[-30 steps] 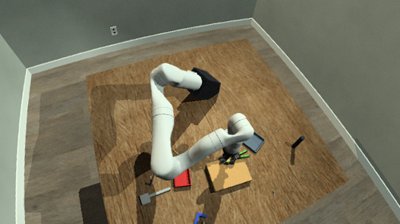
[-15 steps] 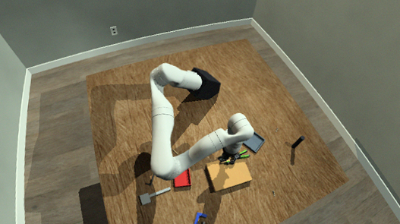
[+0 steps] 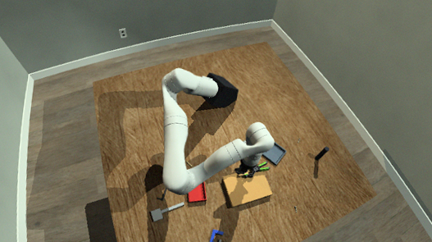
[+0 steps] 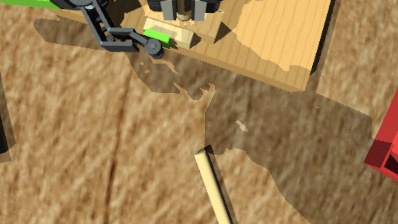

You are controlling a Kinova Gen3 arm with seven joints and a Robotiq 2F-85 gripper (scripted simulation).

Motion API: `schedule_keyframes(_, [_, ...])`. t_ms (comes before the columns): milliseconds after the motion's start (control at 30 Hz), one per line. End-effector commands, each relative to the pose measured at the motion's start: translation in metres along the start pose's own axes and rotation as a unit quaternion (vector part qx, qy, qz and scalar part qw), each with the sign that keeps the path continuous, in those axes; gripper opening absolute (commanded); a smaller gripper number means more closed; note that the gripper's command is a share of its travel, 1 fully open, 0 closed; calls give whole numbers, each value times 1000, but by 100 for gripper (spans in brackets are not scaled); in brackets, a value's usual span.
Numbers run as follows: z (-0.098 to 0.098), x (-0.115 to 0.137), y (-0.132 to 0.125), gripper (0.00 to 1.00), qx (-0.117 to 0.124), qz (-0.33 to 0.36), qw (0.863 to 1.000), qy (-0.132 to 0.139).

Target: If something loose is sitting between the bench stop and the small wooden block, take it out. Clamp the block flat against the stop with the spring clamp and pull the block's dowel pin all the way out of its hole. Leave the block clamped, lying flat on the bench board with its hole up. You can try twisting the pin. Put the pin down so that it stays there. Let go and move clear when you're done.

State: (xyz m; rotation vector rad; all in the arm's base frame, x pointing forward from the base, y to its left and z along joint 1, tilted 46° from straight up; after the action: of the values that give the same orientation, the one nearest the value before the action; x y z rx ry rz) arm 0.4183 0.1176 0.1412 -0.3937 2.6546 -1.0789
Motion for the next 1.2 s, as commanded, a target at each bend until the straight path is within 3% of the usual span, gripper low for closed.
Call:
schedule_keyframes(0, [-1, 0, 0, 10, 0, 12, 1000, -1])
schedule_keyframes(1167, [-1, 0, 0, 10, -1, 127, 992, -1])
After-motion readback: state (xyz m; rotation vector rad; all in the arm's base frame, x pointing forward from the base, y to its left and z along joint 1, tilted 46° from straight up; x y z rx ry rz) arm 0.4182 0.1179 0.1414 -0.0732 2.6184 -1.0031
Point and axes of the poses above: the point where the finger pads meet when closed, its own z axis out along the fingers, its own y axis across the jaws, x = y × z, the point moved 10 cm from there along -z, back along the fingers, and after that the axes turned 3 degrees about z, right-handed, at the moved point
